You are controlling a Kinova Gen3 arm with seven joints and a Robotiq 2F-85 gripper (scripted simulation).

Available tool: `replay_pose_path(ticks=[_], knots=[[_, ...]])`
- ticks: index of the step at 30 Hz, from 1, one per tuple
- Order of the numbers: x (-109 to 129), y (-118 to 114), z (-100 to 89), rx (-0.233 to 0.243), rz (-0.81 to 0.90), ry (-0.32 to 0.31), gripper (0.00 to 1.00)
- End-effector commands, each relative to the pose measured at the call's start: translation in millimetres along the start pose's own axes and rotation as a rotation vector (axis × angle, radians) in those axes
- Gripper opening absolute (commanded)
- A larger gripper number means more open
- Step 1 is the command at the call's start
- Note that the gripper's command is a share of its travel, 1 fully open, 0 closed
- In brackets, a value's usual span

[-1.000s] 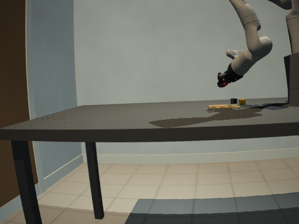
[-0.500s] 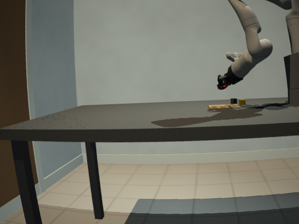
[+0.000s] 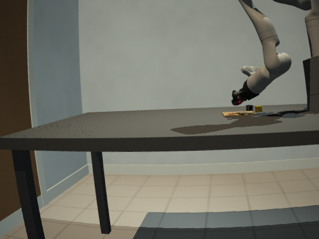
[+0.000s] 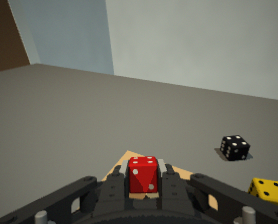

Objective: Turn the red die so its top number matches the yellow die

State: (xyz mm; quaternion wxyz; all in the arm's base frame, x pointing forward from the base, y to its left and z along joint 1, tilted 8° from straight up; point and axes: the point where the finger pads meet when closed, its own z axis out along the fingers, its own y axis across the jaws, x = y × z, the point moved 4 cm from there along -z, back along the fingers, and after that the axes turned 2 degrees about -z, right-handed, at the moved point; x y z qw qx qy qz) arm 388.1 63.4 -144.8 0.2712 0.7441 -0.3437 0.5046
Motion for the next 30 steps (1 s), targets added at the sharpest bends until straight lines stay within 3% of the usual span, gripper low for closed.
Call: replay_pose_path(ticks=[1, 30], knots=[[-9.9, 4.0, 5.4, -0.005, -0.008, 0.002, 0.21], [-18.0, 3.8, 9.7, -0.005, -0.008, 0.002, 0.21]])
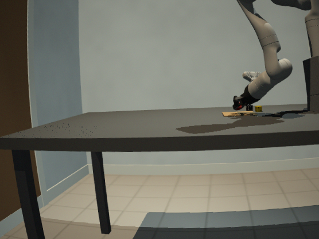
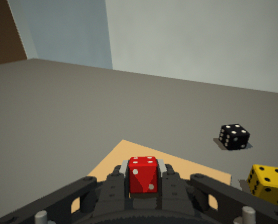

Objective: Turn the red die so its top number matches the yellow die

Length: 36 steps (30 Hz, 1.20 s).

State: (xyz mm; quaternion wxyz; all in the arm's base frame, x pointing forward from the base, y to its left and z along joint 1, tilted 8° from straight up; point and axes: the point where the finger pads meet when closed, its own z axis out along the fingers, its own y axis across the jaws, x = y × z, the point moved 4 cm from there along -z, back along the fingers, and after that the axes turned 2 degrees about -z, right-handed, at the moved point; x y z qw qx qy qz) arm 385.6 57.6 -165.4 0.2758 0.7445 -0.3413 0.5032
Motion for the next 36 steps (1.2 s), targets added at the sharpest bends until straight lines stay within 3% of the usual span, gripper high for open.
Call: replay_pose_path(ticks=[1, 36], knots=[[0.6, -0.6, -0.3, 0.001, 0.001, 0.000, 0.21], [-6.2, -0.8, 3.3, 0.001, 0.001, 0.000, 0.21]])
